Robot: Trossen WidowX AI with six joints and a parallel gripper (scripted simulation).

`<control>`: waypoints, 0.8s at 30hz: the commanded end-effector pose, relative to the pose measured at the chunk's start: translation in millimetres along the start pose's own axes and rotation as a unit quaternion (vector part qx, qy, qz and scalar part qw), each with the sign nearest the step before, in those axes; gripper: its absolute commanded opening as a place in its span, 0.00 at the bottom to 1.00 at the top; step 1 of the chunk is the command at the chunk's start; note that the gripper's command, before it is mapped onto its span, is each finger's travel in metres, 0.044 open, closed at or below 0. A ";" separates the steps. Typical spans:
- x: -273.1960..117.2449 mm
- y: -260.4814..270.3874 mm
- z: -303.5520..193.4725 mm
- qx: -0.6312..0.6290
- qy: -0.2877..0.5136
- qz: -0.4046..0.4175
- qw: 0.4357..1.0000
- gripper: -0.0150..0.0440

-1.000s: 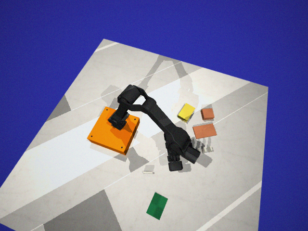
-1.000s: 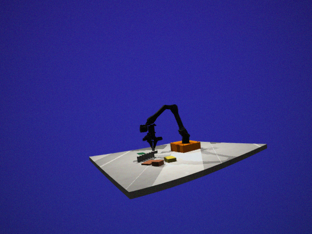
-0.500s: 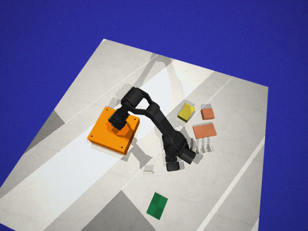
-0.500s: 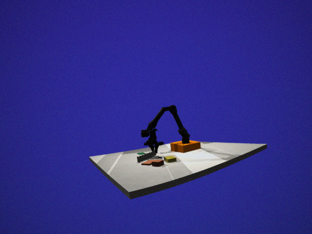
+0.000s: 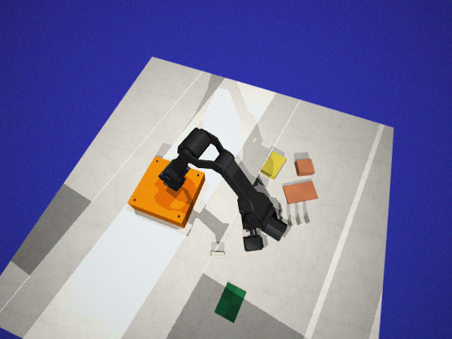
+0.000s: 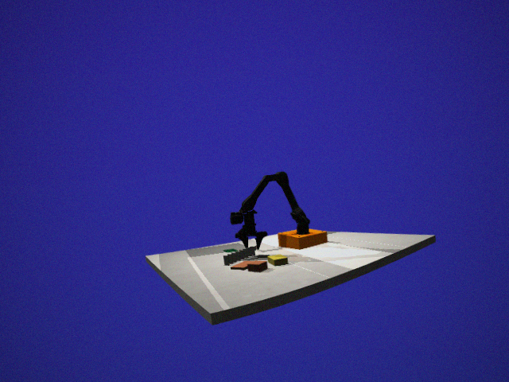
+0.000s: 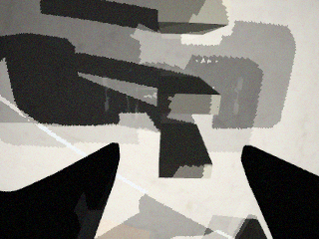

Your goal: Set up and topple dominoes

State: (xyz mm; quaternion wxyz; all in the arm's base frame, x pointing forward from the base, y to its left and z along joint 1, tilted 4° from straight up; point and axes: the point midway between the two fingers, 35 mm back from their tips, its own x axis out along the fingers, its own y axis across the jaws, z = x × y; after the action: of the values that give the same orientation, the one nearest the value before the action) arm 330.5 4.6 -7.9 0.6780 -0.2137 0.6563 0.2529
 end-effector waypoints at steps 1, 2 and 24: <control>1.0 0.7 -0.5 0.003 0.001 0.001 1.000 1.00; 1.0 0.7 -0.5 0.003 0.001 0.001 1.000 1.00; -107.3 -33.7 -27.2 0.023 0.002 -0.002 1.000 1.00</control>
State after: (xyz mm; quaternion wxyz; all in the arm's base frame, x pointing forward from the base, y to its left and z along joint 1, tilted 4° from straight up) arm 333.8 -13.5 116.3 0.6840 -0.2161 0.6503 0.2500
